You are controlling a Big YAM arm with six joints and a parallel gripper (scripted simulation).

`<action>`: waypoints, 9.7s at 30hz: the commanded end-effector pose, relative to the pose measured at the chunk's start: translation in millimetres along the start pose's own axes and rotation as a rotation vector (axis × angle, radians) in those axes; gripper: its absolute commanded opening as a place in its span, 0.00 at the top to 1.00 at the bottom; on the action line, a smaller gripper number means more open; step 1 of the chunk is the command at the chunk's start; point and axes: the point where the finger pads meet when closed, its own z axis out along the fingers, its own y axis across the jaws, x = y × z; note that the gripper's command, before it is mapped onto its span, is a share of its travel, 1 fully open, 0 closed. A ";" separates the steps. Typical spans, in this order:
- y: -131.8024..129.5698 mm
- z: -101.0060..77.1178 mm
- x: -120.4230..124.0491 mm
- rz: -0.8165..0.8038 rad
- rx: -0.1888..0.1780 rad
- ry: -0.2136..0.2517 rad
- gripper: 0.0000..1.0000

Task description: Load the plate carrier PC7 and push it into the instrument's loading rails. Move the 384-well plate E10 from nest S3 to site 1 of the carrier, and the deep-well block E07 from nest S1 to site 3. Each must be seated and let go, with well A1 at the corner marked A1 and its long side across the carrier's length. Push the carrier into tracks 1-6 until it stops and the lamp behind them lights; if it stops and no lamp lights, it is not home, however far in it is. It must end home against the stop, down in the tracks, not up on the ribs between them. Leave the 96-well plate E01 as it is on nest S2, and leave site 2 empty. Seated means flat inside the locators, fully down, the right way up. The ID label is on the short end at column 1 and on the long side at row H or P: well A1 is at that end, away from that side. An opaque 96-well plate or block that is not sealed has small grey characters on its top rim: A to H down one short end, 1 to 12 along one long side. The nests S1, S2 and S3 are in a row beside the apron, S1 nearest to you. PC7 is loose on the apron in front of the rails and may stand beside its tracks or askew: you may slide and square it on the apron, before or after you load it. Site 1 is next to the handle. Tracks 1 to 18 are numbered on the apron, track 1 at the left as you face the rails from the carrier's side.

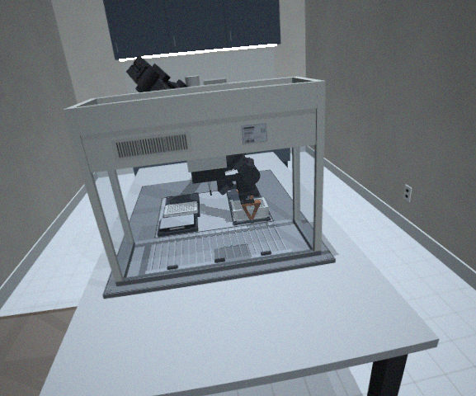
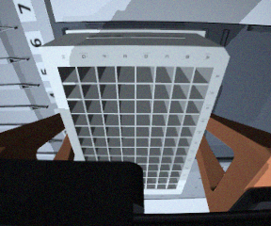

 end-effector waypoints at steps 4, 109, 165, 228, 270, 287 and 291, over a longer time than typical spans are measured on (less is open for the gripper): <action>23.4 -34.4 5.3 0.013 -0.047 0.015 0.04; 26.7 -29.4 -259.2 -0.031 -0.028 0.002 0.00; 22.1 -25.2 -260.1 -0.014 -0.019 -0.003 0.00; 23.8 -0.2 -264.9 -0.021 -0.022 -0.004 0.00; 22.5 3.7 -264.0 -0.021 -0.019 -0.004 0.00; 21.0 -7.4 -266.4 -0.023 -0.021 -0.002 1.00; 21.7 -8.0 -266.0 -0.016 -0.026 -0.005 1.00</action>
